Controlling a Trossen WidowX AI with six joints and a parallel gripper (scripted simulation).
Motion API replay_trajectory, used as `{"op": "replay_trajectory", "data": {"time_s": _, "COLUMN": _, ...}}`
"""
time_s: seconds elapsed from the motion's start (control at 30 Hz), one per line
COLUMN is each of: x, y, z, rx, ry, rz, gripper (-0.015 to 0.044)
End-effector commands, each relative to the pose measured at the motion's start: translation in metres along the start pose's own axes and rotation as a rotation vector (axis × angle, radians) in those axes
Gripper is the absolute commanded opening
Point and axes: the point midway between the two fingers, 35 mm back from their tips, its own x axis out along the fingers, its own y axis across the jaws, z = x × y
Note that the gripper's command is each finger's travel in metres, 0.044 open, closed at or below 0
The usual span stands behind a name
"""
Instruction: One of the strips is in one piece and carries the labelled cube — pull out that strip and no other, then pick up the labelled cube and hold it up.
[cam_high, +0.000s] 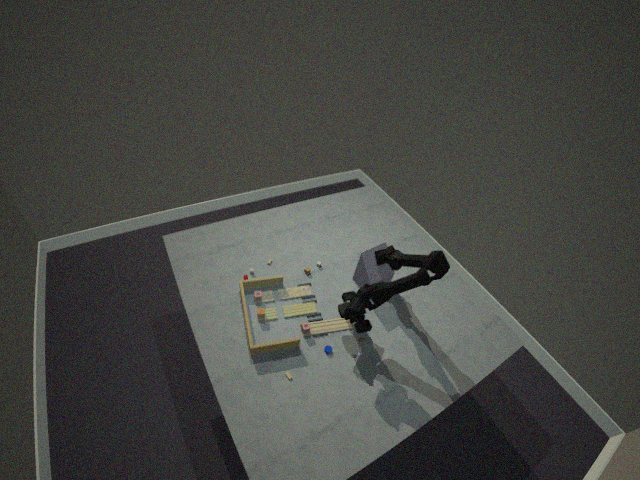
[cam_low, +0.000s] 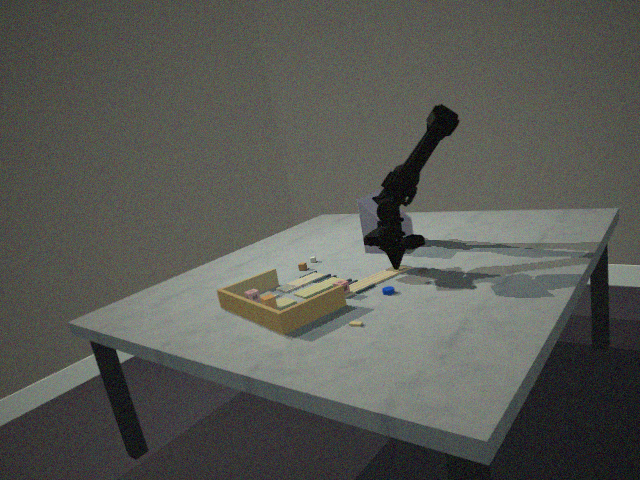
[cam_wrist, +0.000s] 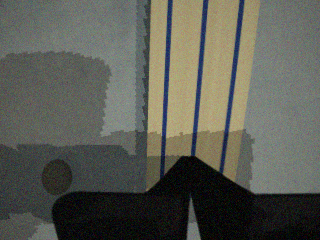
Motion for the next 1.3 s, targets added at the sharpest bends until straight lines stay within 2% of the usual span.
{"op": "replay_trajectory", "data": {"time_s": 0.0, "x": 0.006, "y": -0.004, "z": -0.012, "rx": 0.005, "ry": 0.037, "rz": -0.011, "gripper": 0.0000}}
{"op": "replay_trajectory", "data": {"time_s": 0.1, "x": 0.006, "y": -0.004, "z": -0.012, "rx": 0.005, "ry": 0.037, "rz": -0.011, "gripper": 0.0000}}
{"op": "replay_trajectory", "data": {"time_s": 0.3, "x": -0.040, "y": 0.001, "z": 0.003, "rx": 0.004, "ry": 0.034, "rz": -0.012, "gripper": 0.0000}}
{"op": "replay_trajectory", "data": {"time_s": 0.43, "x": -0.042, "y": 0.001, "z": 0.003, "rx": 0.004, "ry": 0.036, "rz": -0.012, "gripper": 0.0000}}
{"op": "replay_trajectory", "data": {"time_s": 1.0, "x": -0.047, "y": -0.005, "z": 0.074, "rx": -0.035, "ry": 0.033, "rz": -0.013, "gripper": 0.0440}}
{"op": "replay_trajectory", "data": {"time_s": 1.27, "x": -0.051, "y": -0.007, "z": 0.108, "rx": -0.036, "ry": 0.032, "rz": -0.013, "gripper": 0.0440}}
